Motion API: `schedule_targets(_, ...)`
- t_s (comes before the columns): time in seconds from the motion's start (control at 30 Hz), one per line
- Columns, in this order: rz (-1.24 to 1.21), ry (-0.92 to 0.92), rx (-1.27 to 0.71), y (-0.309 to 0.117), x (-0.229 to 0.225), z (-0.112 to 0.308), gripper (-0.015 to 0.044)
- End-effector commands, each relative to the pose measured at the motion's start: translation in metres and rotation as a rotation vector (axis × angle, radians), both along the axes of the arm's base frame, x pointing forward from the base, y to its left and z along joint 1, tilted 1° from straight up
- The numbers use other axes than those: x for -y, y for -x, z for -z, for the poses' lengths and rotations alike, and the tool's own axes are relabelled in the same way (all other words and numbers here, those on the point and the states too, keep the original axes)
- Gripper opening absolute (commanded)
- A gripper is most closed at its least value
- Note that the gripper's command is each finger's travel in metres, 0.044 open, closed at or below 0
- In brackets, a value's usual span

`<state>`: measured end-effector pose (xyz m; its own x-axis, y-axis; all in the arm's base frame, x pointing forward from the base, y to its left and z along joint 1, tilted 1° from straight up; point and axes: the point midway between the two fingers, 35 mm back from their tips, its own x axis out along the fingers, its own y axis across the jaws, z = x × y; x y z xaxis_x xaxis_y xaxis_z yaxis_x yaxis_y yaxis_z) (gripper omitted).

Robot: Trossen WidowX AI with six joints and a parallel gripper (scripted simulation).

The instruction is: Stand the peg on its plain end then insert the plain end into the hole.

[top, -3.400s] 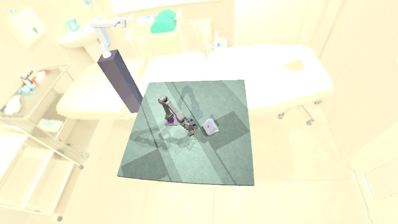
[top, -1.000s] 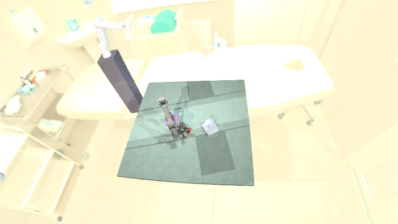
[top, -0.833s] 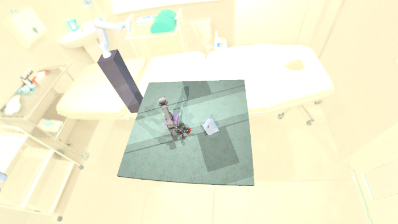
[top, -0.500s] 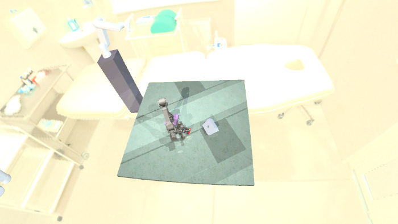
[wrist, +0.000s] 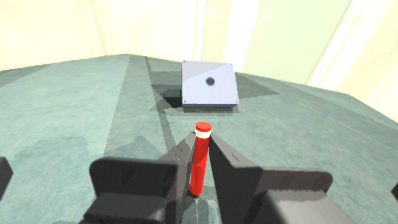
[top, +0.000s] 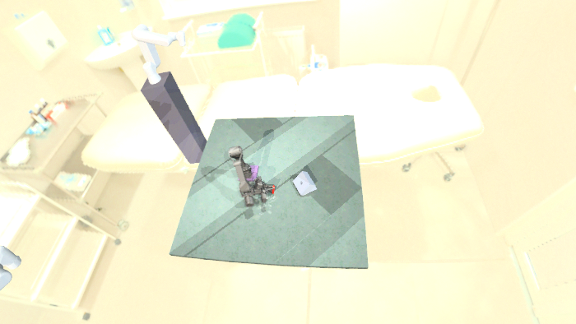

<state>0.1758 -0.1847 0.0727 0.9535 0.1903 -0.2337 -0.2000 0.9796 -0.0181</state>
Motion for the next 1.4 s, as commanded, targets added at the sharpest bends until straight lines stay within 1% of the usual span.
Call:
schedule_targets(0.0, 0.002, 0.001, 0.031, 0.002, 0.0026, -0.0008, 0.0051)
schedule_targets(1.37, 0.005, -0.006, 0.037, 0.0086, 0.0027, 0.0051, 0.0051)
